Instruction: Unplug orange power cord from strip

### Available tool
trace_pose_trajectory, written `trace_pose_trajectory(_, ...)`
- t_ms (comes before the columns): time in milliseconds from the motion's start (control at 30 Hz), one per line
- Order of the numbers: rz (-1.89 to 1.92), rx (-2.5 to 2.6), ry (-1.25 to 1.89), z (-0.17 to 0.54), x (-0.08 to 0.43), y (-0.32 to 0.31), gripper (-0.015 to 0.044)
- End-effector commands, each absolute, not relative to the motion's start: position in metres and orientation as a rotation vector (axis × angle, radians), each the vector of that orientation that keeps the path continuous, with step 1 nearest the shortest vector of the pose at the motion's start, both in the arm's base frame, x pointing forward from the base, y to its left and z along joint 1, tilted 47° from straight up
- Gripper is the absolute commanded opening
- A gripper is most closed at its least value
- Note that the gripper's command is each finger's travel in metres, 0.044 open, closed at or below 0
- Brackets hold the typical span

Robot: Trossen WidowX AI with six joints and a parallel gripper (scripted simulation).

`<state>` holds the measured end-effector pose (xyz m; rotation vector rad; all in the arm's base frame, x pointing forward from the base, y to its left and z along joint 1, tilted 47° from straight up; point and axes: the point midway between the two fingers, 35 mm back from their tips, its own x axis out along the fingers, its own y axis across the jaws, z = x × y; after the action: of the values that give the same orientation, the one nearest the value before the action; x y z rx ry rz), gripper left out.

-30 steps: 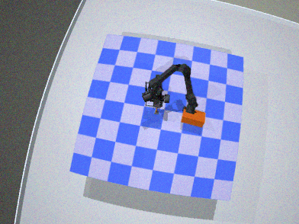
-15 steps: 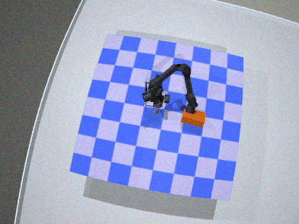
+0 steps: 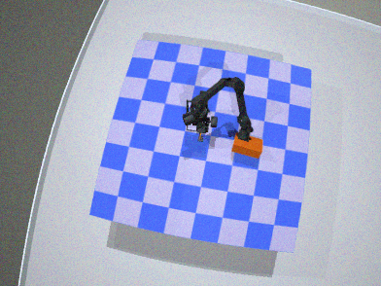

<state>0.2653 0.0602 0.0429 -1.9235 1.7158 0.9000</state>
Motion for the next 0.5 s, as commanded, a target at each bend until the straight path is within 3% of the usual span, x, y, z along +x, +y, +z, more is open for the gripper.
trace_pose_trajectory(0, 0.901, -1.923, 1.714, 0.039, 0.265, 0.064, 0.0000)
trace_pose_trajectory(467, 0.903, -1.923, 1.710, 0.024, 0.261, 0.081, 0.0000)
